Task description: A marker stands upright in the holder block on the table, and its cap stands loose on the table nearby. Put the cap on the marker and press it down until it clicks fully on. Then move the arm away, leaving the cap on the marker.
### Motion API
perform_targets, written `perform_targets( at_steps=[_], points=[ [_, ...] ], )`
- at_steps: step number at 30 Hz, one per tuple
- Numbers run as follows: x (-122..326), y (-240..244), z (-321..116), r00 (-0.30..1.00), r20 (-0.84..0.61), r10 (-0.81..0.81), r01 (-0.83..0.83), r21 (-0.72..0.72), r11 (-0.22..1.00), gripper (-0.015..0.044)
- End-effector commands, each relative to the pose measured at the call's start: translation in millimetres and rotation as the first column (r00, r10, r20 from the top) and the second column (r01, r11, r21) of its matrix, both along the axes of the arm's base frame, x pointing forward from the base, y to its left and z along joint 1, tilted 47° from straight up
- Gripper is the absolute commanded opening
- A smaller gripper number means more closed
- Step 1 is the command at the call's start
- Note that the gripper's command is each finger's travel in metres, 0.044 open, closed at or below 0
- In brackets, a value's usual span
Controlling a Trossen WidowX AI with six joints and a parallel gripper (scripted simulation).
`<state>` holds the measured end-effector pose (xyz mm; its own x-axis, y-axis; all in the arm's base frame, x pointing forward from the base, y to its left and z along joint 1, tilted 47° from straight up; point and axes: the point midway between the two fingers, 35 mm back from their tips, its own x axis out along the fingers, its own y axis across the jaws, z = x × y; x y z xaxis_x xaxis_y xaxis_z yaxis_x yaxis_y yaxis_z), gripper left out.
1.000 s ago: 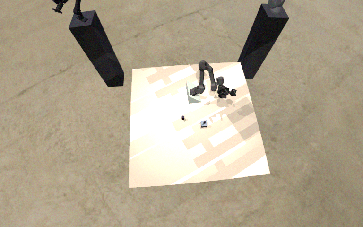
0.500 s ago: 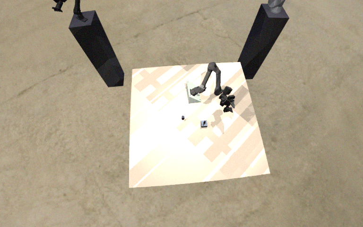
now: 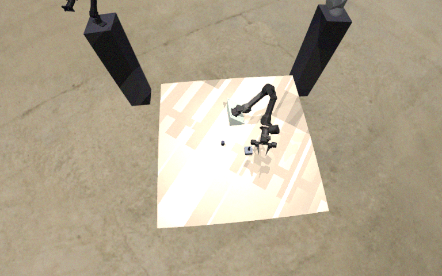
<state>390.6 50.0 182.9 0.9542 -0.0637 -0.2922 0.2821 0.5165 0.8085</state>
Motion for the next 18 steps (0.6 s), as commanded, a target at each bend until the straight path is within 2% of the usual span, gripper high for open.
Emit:
perform_targets(
  at_steps=[1,5,9,14,18],
  points=[
    [8.3,-38.7,-66.7,0.945,-0.320,0.059,-0.146,-0.255,0.956,0.0243],
    [0.7,-69.8,-112.7,0.835,-0.540,0.102,-0.316,-0.320,0.893,0.0243],
    [-18.1,-99.2,-155.4,0.670,-0.722,0.171,-0.504,-0.274,0.819,0.0243],
    [-54.6,-126.9,-200.2,0.417,-0.849,0.324,-0.708,-0.080,0.701,0.0243],
    [-89.7,-140.9,-225.8,0.225,-0.839,0.495,-0.810,0.122,0.574,0.0243]
  ],
)
